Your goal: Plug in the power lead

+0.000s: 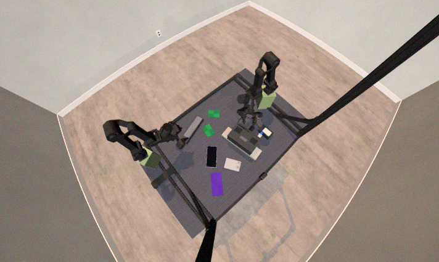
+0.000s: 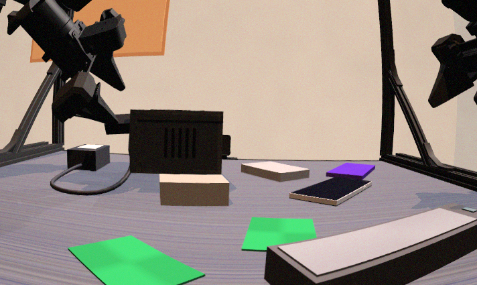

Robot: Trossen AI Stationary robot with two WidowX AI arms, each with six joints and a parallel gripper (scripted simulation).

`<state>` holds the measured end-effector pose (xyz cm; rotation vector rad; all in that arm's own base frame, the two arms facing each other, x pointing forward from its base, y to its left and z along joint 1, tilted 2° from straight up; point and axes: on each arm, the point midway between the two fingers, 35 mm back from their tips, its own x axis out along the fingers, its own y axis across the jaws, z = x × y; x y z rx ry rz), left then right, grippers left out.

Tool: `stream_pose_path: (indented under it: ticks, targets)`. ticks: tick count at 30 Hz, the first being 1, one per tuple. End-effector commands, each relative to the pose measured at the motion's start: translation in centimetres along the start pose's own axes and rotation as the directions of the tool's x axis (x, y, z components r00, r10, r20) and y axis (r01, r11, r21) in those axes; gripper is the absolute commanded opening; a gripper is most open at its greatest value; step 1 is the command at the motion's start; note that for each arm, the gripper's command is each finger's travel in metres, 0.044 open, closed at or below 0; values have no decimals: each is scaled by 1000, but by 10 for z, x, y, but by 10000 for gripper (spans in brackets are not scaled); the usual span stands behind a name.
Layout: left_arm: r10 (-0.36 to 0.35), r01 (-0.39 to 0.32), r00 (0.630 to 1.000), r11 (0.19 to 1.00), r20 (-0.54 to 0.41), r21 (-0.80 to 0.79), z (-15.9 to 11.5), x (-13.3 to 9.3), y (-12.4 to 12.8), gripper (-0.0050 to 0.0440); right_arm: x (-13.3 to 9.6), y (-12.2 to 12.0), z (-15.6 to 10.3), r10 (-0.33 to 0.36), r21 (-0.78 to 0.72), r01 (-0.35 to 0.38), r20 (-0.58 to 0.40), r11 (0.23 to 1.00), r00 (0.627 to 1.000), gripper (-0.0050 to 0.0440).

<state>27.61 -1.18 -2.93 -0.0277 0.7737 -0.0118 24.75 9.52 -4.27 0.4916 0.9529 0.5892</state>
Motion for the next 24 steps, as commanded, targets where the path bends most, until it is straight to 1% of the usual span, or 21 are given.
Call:
stream_pose_path:
  ticks: [1,4,6,24]
  targets:
    - [2,-2,1000,1000,3,2,1,0,0,400,-8,2,3,3,-1,-3,56,1000,998,400]
    - [2,-2,1000,1000,3,2,1,0,0,400,-18,5,5,6,-4,-6,118,1000,993,400]
    - [2,-2,1000,1000,3,2,1,0,0,400,-20,6,6,7,-5,-6,132,1000,991,400]
    - [2,-2,1000,1000,3,2,1,0,0,400,-20,6,6,7,-5,-6,132,1000,991,400]
